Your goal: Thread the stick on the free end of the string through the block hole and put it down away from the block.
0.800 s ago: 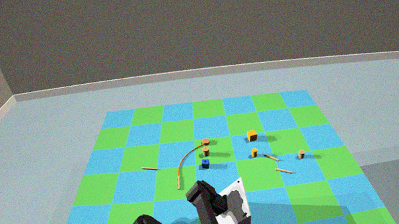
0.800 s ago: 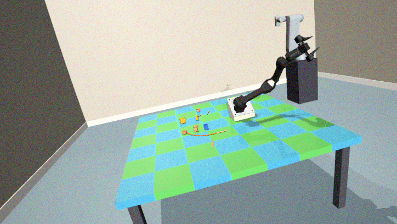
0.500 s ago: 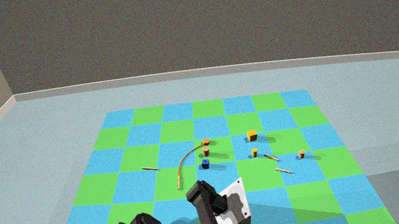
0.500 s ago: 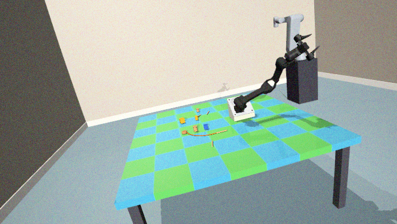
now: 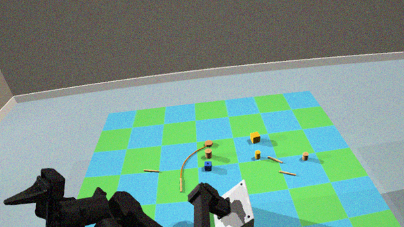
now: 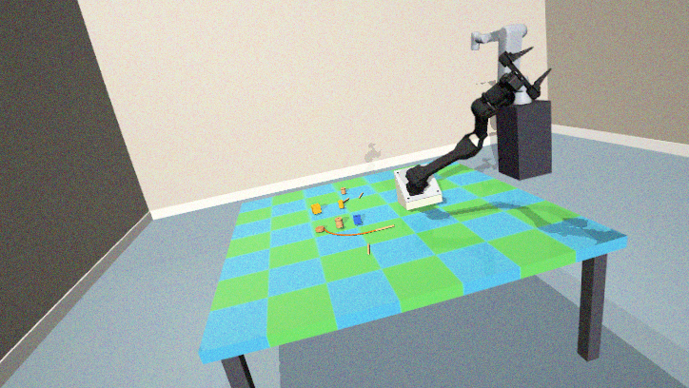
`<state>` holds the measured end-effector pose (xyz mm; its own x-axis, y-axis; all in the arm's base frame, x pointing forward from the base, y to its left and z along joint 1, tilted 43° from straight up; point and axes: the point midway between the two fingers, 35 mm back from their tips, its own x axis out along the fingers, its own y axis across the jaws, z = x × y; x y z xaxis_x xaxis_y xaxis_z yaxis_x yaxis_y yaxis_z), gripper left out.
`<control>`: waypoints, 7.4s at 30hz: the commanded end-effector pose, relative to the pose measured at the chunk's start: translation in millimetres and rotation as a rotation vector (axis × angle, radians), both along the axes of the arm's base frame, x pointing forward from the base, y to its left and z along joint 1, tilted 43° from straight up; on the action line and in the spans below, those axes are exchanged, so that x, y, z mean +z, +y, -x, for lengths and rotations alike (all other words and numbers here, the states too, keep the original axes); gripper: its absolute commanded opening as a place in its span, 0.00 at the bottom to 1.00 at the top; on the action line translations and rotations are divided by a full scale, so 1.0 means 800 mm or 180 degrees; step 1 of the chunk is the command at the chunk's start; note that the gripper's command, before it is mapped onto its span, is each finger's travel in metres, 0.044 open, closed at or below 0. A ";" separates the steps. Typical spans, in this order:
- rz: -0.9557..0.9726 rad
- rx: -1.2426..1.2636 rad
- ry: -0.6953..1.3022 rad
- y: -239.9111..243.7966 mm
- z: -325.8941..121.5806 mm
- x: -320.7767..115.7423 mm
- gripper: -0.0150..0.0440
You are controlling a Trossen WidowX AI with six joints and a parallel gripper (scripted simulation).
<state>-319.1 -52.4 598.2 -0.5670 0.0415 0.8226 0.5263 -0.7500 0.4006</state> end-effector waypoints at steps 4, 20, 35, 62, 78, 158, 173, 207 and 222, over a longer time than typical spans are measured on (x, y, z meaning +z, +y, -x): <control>0.0422 0.0009 0.0974 0.050 -0.138 0.064 1.00; 0.1046 0.0171 0.3217 0.130 -0.466 0.075 1.00; 0.1261 0.0700 0.5413 0.149 -0.734 -0.067 1.00; -0.0489 0.3419 1.0105 0.101 -0.858 -0.581 1.00; -0.2597 0.5445 1.1019 0.102 -0.763 -0.693 1.00; -0.9483 0.0919 -0.5921 0.084 -0.759 -0.679 0.67; -0.9480 0.0924 -0.5920 0.099 -0.760 -0.697 0.67; -0.9506 0.0935 -0.5890 0.135 -0.758 -0.732 0.44; -0.9505 0.0934 -0.5890 0.133 -0.758 -0.731 0.25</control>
<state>286.9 55.5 12.1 -0.0208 0.6792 -0.7337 0.9920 -0.0774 -0.0998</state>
